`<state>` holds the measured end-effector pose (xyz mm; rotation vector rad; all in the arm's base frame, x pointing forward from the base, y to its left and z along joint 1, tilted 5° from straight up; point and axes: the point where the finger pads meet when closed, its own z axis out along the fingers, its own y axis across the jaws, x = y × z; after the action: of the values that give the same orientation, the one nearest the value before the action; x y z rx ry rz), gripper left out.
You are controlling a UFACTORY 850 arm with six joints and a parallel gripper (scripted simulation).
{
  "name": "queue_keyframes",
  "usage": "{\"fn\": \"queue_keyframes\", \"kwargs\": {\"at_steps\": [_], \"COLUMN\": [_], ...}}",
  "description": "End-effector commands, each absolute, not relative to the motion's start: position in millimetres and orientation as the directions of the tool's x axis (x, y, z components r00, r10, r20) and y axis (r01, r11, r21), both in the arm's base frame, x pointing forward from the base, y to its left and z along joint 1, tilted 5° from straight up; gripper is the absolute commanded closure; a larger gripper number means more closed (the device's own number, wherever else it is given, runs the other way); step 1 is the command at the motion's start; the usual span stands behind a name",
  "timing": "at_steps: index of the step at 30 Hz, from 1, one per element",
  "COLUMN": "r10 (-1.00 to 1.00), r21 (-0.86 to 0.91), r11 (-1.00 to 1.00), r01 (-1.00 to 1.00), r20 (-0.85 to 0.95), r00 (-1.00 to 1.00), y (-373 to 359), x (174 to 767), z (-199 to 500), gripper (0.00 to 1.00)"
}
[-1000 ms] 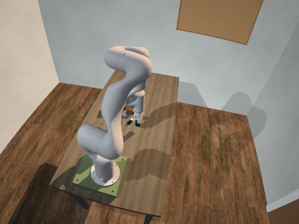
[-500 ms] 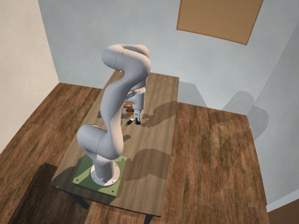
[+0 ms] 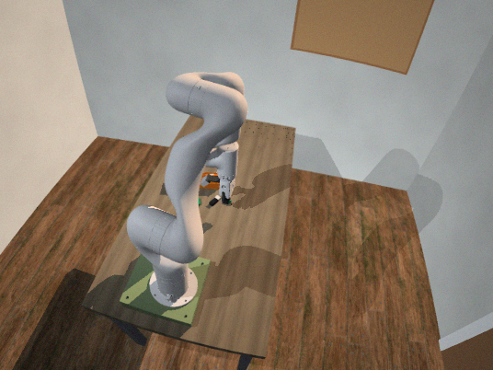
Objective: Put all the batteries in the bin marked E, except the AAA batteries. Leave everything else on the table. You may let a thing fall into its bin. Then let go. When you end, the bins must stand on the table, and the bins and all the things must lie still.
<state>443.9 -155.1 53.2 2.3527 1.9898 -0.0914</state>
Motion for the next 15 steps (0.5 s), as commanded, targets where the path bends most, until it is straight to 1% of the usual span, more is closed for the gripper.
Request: {"fn": "queue_keyframes", "kwargs": {"at_steps": [1, 4, 15], "r10": [0.983, 0.983, 0.983], "r21": [0.008, 0.008, 0.008], "r11": [-0.165, -0.165, -0.165], "r01": [0.986, 0.986, 0.986], "r20": [-0.083, -0.083, -0.083], "r00": [0.165, 0.165, 0.165], "y": [-140, -136, -87], "x": [459, 463, 507], "z": [53, 52, 48], "gripper": [1.00, 1.00, 1.00]}}
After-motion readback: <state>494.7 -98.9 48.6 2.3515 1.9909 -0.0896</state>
